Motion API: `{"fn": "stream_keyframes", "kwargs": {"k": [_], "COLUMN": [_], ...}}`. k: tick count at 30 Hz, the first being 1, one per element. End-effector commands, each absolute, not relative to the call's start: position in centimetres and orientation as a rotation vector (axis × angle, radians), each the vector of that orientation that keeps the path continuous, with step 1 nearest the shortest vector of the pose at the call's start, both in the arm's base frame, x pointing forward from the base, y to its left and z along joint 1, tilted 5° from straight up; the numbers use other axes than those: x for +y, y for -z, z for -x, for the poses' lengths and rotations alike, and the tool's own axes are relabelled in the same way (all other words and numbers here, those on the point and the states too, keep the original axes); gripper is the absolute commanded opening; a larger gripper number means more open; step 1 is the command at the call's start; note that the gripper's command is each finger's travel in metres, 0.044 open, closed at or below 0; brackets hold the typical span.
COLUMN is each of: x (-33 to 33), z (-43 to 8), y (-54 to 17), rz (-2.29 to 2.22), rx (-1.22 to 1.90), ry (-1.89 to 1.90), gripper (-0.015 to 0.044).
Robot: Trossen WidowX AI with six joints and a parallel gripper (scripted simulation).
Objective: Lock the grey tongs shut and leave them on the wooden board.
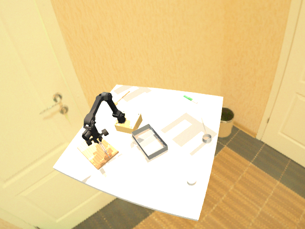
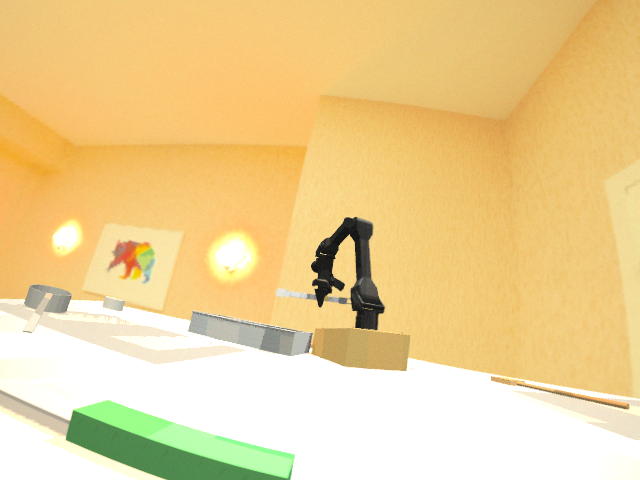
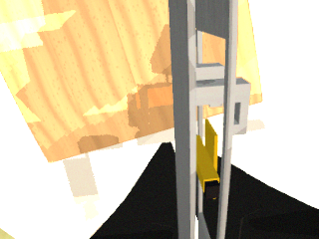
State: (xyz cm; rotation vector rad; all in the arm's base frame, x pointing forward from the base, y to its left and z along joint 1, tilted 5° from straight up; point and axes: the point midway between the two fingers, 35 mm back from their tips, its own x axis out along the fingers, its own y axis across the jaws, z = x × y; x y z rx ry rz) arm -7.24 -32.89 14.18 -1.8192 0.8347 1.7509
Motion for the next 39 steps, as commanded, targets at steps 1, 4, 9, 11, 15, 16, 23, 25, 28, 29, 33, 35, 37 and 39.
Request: {"fn": "stream_keyframes", "kwargs": {"k": [1,4,9,11,15,16,23,25,28,29,33,35,37,39], "x": [-32.4,-31.8,-30.8,-30.4,-29.4,-29.1,-28.1,-28.1,-28.1,-28.1,-28.2,-28.2,-28.2,-28.2], "z": [9.3,10.9,13.5,14.5,16.5,16.9,18.6,18.6,18.6,18.7,18.9,19.0,19.1,19.2], "y": [-14.1,-14.0,-13.9,-13.9,-13.9,-13.9,-13.8,-13.8,-13.6,-13.5,-12.9,-12.6,-12.3,-12.1], "rz": [1.757,1.703,1.622,1.589,1.521,1.504,1.444,1.444,1.462,1.474,1.542,1.578,1.613,1.649], "rx": [0.907,0.957,1.032,1.062,1.120,1.134,1.181,1.181,1.193,1.201,1.249,1.275,1.301,1.327], "ry": [-1.671,-1.621,-1.533,-1.496,-1.420,-1.401,-1.333,-1.333,-1.312,-1.297,-1.216,-1.173,-1.132,-1.091], "gripper": [-0.0150,-0.0150,-0.0150,-0.0150,-0.0150,-0.0150,-0.0150,-0.0150,-0.0150,-0.0150,-0.0150,-0.0150,-0.0150,-0.0150]}}
